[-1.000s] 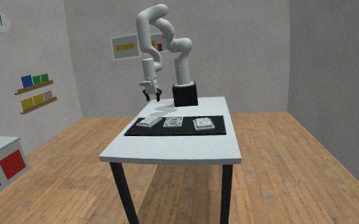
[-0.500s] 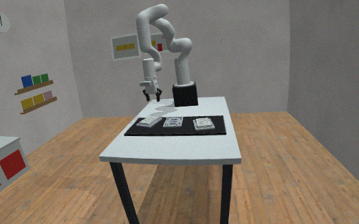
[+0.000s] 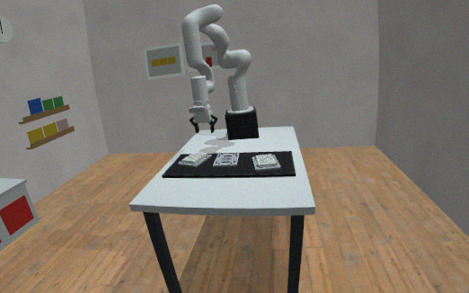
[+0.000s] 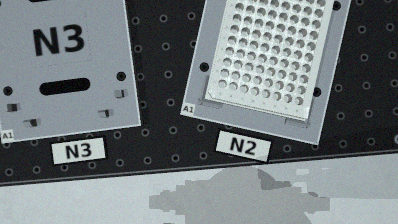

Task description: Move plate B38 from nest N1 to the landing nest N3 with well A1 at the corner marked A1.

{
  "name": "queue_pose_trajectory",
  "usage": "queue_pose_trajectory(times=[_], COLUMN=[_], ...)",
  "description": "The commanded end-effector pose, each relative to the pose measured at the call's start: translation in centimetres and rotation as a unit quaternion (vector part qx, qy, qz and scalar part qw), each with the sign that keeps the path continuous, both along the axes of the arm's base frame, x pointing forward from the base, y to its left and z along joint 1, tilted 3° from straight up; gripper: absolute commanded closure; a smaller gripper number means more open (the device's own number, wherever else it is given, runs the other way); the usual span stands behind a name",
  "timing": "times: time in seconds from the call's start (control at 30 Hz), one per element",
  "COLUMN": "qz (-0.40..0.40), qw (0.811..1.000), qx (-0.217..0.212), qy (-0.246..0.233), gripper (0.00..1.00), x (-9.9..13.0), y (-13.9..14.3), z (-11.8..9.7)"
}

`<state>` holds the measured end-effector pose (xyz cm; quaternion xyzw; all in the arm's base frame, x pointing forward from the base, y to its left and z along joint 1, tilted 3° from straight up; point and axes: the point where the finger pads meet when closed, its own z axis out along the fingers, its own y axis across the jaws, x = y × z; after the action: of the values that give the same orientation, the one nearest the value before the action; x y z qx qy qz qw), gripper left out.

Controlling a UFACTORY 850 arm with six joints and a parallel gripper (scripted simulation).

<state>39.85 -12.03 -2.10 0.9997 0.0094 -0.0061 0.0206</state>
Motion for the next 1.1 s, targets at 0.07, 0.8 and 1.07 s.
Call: queue_pose_trajectory(times=[0.07,0.8,1.07], qz=[0.112,0.137,0.137], qw=[0.994,0.991,0.991], qx=[-0.004,-0.004,-0.004], qy=[-0.007,-0.006,-0.006], gripper=[0.0,0.0,0.0], x=[0.5,1.6,2.0], y=[3.4,13.3,16.3], z=[-0.1,-0.6,-0.7])
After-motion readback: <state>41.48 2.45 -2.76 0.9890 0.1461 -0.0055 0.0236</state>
